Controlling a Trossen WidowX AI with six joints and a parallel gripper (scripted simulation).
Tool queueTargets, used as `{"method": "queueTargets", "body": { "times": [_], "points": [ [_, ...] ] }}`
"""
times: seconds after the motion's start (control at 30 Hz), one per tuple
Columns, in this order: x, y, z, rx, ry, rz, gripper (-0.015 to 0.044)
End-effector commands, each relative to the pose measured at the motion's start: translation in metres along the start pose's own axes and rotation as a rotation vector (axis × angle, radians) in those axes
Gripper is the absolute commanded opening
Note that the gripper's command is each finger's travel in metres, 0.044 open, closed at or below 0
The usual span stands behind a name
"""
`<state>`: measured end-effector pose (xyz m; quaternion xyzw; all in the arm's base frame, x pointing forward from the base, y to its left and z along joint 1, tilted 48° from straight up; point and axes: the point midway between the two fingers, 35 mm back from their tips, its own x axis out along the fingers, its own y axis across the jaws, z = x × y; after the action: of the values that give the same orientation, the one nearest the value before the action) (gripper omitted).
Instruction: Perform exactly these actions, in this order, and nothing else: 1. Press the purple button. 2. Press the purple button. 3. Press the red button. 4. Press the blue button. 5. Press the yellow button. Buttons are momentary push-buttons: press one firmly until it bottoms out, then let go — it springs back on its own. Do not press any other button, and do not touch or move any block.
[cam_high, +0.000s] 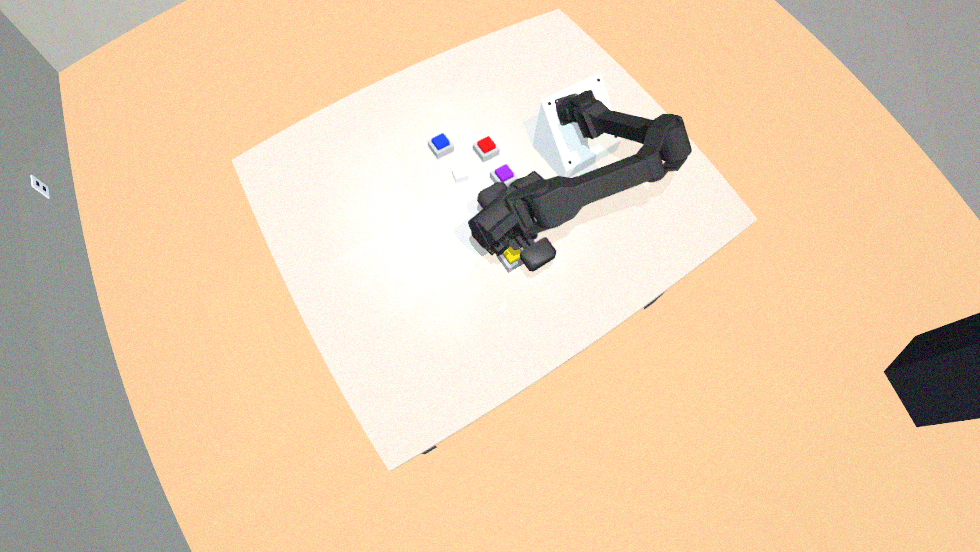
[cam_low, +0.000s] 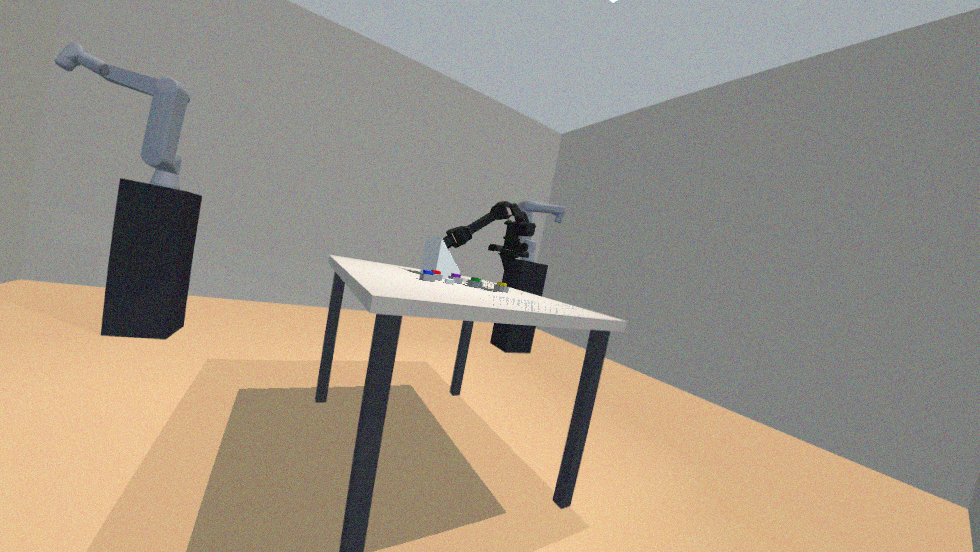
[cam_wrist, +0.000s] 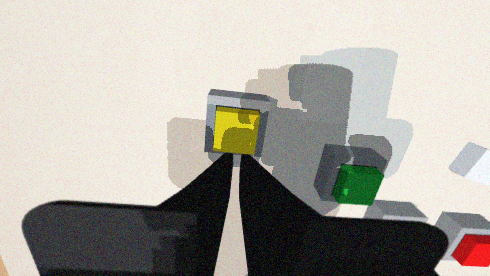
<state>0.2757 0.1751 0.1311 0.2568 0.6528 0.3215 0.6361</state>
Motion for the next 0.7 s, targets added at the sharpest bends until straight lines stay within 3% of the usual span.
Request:
{"method": "queueTargets", "body": {
  "times": [0.0, 0.67],
  "points": [
    [0.030, 0.000, -0.007, 0.009, 0.022, 0.000, 0.0020],
    [0.056, 0.000, -0.008, 0.009, 0.022, 0.000, 0.0020]
  ]
}}
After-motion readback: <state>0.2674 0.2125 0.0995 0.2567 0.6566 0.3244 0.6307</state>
